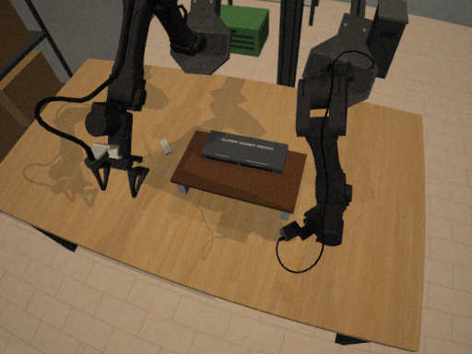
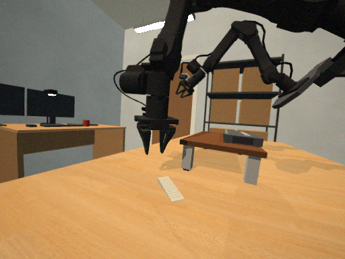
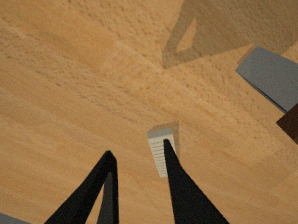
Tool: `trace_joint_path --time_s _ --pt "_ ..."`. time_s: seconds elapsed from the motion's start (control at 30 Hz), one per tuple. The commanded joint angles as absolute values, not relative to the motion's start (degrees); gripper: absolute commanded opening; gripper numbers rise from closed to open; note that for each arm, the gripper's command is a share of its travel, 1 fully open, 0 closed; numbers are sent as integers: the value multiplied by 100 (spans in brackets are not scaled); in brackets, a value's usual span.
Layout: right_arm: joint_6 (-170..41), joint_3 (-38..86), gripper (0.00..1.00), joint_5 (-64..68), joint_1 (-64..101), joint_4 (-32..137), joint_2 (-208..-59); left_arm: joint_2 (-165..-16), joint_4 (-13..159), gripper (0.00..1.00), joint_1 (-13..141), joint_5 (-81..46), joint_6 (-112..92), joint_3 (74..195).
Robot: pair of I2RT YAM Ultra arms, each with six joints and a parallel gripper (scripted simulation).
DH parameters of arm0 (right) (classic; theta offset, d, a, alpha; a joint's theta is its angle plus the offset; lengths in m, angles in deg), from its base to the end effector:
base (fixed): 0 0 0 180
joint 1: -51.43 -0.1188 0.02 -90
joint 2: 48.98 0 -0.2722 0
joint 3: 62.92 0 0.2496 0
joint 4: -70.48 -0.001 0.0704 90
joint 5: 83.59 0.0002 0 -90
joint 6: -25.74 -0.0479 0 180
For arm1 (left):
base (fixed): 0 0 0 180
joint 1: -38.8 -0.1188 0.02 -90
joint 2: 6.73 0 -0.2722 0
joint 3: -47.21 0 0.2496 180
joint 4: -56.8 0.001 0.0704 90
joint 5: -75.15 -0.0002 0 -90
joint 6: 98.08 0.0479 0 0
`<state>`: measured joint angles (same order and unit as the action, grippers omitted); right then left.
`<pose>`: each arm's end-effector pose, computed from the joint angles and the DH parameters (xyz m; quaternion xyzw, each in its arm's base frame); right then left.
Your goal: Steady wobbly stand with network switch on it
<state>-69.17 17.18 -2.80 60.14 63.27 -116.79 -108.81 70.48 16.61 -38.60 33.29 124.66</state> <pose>0.2764 -0.0336 0.4342 0.0210 0.6752 0.0298 0.7368 0.3711 0.1316 0.2100 0.2352 0.8535 0.0672 0.4602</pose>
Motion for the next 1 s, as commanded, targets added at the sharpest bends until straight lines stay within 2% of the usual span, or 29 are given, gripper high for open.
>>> trace_joint_path --time_s 0.0,0.3,0.97 --pt "-6411 1421 100 426 5692 5660 -11163 -10944 6896 43 1686 -3277 3705 12083" --pt "-6292 1110 100 934 5144 5402 -10714 -11003 6637 43 1750 -3018 3791 11774" --pt "-6395 1205 100 610 5187 5617 -10770 -10916 6882 43 1741 -3159 3753 11944"
